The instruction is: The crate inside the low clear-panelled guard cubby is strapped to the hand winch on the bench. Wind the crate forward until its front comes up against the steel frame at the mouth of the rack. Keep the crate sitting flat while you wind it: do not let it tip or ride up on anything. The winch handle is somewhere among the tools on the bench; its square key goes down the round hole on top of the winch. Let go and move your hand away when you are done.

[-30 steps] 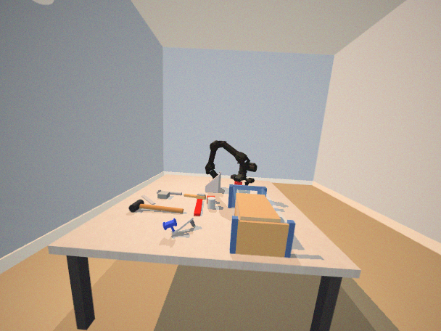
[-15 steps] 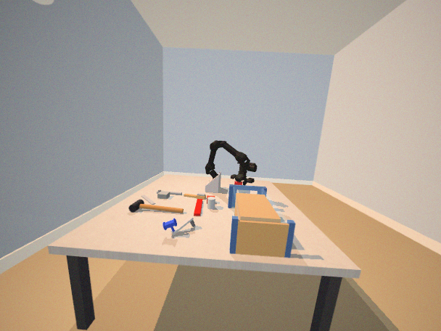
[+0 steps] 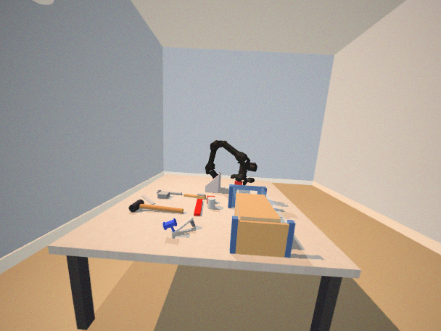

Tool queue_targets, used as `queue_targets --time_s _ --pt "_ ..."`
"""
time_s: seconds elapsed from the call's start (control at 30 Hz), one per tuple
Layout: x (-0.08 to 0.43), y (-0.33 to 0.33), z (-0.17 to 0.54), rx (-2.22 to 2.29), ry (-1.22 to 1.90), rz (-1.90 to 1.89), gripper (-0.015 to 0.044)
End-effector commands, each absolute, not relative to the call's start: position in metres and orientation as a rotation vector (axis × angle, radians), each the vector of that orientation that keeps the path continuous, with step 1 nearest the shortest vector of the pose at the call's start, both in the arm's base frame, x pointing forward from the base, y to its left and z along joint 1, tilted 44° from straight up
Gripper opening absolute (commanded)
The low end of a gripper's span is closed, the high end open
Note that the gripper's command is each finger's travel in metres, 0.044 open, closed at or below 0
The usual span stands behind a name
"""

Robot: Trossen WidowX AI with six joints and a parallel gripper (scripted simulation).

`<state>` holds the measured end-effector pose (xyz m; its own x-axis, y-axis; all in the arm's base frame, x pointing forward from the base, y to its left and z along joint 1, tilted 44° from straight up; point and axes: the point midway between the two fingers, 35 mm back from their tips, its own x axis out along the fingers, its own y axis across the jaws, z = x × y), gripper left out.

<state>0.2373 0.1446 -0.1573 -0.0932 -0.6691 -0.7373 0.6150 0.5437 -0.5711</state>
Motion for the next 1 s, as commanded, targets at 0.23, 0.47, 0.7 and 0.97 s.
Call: queue_targets --time_s 0.23,0.47,0.7,0.97 --pt "0.2333 0.1490 -0.1559 -0.081 1.207 -1.051 0.0000" --pt "0.2334 0.1475 -0.1573 -0.077 1.219 -1.056 0.0000" --pt "0.2308 0.1447 -0.1563 -0.022 1.177 -1.107 0.0000" --pt "0.2281 0.1426 -0.1550 0.034 1.133 -1.158 0.0000"
